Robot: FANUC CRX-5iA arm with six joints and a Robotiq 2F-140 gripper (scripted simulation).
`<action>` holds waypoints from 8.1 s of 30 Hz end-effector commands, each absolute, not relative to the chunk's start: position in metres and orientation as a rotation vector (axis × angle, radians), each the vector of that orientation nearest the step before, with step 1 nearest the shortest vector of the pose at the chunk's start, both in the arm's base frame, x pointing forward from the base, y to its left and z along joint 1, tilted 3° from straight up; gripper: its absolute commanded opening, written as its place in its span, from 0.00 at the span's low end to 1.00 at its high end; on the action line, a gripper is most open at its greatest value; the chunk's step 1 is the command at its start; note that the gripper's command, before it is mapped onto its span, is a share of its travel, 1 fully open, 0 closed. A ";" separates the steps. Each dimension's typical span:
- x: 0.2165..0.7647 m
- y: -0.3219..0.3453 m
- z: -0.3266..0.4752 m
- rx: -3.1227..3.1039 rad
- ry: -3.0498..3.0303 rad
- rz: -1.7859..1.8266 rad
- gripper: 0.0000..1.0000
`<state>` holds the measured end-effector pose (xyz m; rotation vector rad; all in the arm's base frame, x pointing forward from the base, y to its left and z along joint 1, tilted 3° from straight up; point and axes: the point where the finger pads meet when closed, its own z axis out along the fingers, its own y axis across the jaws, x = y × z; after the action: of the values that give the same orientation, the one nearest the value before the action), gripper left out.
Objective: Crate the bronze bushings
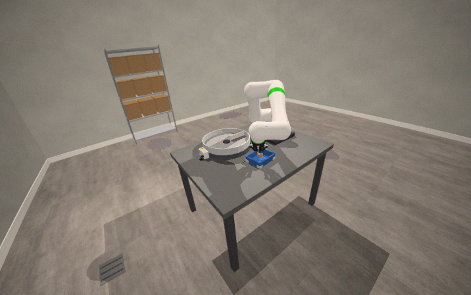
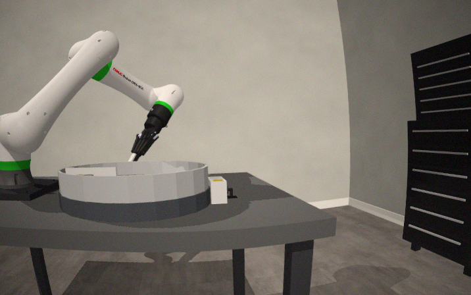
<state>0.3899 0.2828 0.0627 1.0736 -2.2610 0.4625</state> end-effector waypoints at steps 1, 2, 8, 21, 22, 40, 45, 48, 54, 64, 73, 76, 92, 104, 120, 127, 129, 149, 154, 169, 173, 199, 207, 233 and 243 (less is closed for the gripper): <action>0.390 0.283 0.058 1.074 -2.261 0.462 0.00; 0.390 0.283 0.057 1.074 -2.261 0.462 0.00; 0.391 0.283 0.049 1.074 -2.261 0.462 0.00; 0.391 0.282 0.045 1.074 -2.261 0.462 0.00; 0.391 0.282 0.045 1.074 -2.261 0.462 0.00; 0.391 0.282 0.045 1.074 -2.261 0.462 0.00; 0.391 0.282 0.045 1.074 -2.261 0.462 0.00; 0.391 0.282 0.045 1.074 -2.261 0.462 0.00; 0.391 0.282 0.045 1.074 -2.261 0.462 0.00; 0.391 0.282 0.044 1.074 -2.261 0.462 0.00; 0.391 0.282 0.042 1.074 -2.261 0.462 0.00; 0.391 0.282 0.041 1.074 -2.261 0.462 0.00; 0.391 0.282 0.039 1.074 -2.261 0.462 0.00; 0.391 0.282 0.039 1.074 -2.261 0.462 0.00; 0.391 0.282 0.039 1.074 -2.261 0.462 0.00; 0.391 0.282 0.039 1.074 -2.261 0.462 0.07; 0.391 0.282 0.039 1.074 -2.261 0.462 0.07; 0.391 0.282 0.039 1.074 -2.261 0.462 0.07; 0.391 0.282 0.039 1.074 -2.261 0.462 0.07; 0.390 0.283 0.052 1.074 -2.261 0.462 0.07; 0.390 0.283 0.067 1.074 -2.261 0.462 0.07; 0.387 0.285 0.140 1.074 -2.261 0.462 0.07; 0.387 0.285 0.140 1.074 -2.261 0.462 0.07; 0.387 0.285 0.140 1.074 -2.261 0.462 0.07; 0.387 0.285 0.140 1.074 -2.261 0.462 0.07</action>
<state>0.3867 0.2849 0.1399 1.0736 -2.2610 0.4625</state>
